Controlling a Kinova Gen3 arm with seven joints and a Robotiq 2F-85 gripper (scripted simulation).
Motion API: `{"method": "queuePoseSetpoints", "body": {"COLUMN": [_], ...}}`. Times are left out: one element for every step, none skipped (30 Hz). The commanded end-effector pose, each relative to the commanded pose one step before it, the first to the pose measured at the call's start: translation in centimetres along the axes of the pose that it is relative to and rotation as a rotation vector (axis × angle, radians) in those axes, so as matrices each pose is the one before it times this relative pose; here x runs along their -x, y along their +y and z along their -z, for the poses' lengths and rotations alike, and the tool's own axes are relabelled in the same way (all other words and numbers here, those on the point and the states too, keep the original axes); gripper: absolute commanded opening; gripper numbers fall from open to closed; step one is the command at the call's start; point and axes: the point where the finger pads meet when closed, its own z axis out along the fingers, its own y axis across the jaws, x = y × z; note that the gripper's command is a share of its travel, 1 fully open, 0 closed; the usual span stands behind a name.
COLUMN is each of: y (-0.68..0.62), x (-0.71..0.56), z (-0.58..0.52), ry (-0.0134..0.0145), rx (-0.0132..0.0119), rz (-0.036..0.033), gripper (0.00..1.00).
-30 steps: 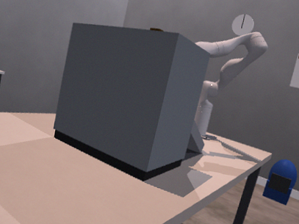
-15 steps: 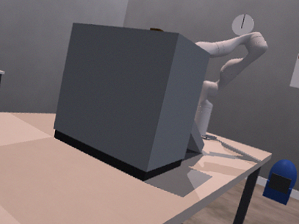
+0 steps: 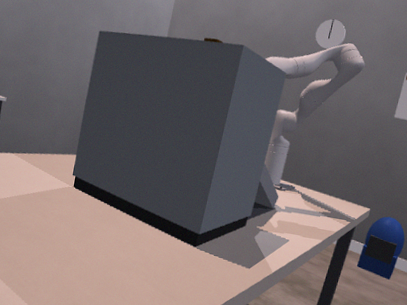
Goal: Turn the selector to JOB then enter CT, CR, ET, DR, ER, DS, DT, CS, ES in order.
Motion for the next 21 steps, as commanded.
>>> {"method": "queuePoseSetpoints", "body": {"y": [0.108, -0.032, -0.038, 0.000, 0.000, -0.035, -0.032, -0.019, -0.001, -0.001, 0.000, -0.003, -0.005, -0.003, -0.003, -0.001, 0.002, 0.005, 0.009, 0.008, 0.000], "x": [0.120, 0.014, 0.017, 0.000, 0.000, 0.015, 0.014, 0.009, 0.001, 0.001, 0.001, -0.035, -0.059, -0.042, -0.024, -0.014, -0.006, 0.000, 0.003, 0.009, 0.000], "z": [0.026, 0.078, 0.094, 0.000, 0.000, 0.109, 0.123, 0.137, 0.151, 0.161, 0.169, 0.177, 0.182, 0.183, 0.182, 0.179, 0.174, 0.167, 0.158, 0.148, 0.000], "ry": [-0.00278, -0.00015, -0.00018, 0.00000, 0.00000, -0.00016, -0.00015, -0.00009, 0.00000, 0.00000, 0.00000, 0.00033, 0.00053, 0.00038, 0.00023, 0.00013, 0.00007, 0.00002, -0.00001, -0.00006, 0.00000], "rx": [0.00288, -0.00044, -0.00053, 0.00000, 0.00000, -0.00048, -0.00044, -0.00026, 0.00000, 0.00000, 0.00001, 0.00000, 0.00001, 0.00001, 0.00000, 0.00001, 0.00004, 0.00008, 0.00012, 0.00011, 0.00000], "rz": [0.00086, -0.00044, -0.00053, 0.00000, 0.00000, -0.00049, -0.00043, -0.00026, 0.00000, 0.00000, 0.00001, 0.00054, 0.00090, 0.00065, 0.00037, 0.00023, 0.00013, 0.00005, 0.00004, -0.00005, 0.00000], "gripper": [0.10, 0.10, 0.10, 0.10, 0.10, 0.10, 0.10, 0.10, 0.10, 0.10, 0.10, 0.10, 0.10, 0.10, 0.10, 0.10, 0.10, 0.10, 0.10, 0.10, 0.10]}}
